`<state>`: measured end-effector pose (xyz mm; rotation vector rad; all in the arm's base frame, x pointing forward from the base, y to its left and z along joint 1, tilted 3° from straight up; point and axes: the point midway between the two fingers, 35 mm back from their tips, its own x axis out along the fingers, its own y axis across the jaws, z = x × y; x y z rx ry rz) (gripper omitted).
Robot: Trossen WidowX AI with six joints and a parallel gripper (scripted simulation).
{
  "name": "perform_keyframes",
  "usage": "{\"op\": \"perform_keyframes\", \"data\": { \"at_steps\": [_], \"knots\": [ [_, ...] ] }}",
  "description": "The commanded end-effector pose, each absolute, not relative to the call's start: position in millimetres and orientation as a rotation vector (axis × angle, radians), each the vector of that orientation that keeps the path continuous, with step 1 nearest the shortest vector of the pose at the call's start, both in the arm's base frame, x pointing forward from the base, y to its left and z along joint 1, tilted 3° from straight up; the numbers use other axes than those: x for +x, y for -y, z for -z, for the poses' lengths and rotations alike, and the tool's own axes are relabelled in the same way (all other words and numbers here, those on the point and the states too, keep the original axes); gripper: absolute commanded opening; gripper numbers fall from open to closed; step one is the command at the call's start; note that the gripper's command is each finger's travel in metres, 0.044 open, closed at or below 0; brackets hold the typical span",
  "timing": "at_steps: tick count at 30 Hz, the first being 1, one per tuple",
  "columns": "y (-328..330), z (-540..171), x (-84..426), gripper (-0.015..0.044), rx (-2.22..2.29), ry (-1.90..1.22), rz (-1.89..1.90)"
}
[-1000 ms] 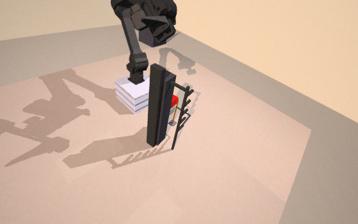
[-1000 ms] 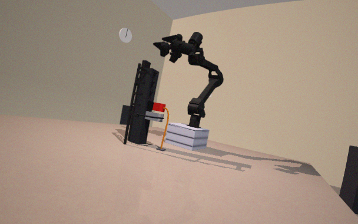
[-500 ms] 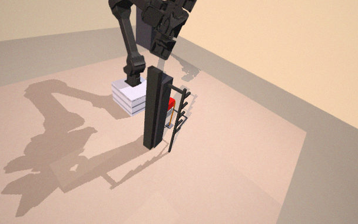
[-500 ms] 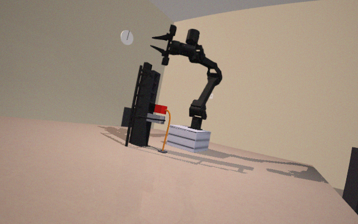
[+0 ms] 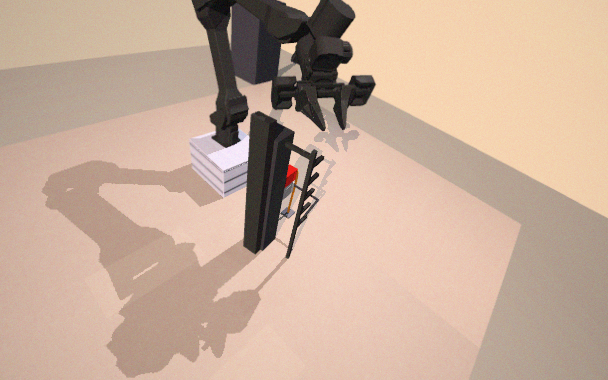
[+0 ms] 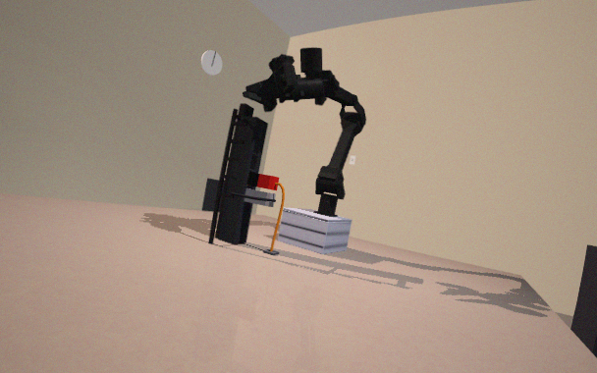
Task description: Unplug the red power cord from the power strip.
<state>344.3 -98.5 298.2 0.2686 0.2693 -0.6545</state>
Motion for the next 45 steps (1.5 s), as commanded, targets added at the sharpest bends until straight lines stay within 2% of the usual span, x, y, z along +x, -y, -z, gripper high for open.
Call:
{"op": "perform_keyframes", "data": {
  "at_steps": [1, 12, 21, 45],
  "knots": [
    [47.4, -233.7, 358.6, 0.016, -0.365, -0.76, 0.189],
    [23.2, -161.6, 317.5, 0.016, -1.019, -1.121, -0.579],
    [15.8, -133.7, 275.1, 0.016, -1.229, -1.133, -1.176],
    [19.9, -132.7, 273.5, 0.016, -1.24, -1.124, -1.212]
  ]
}}
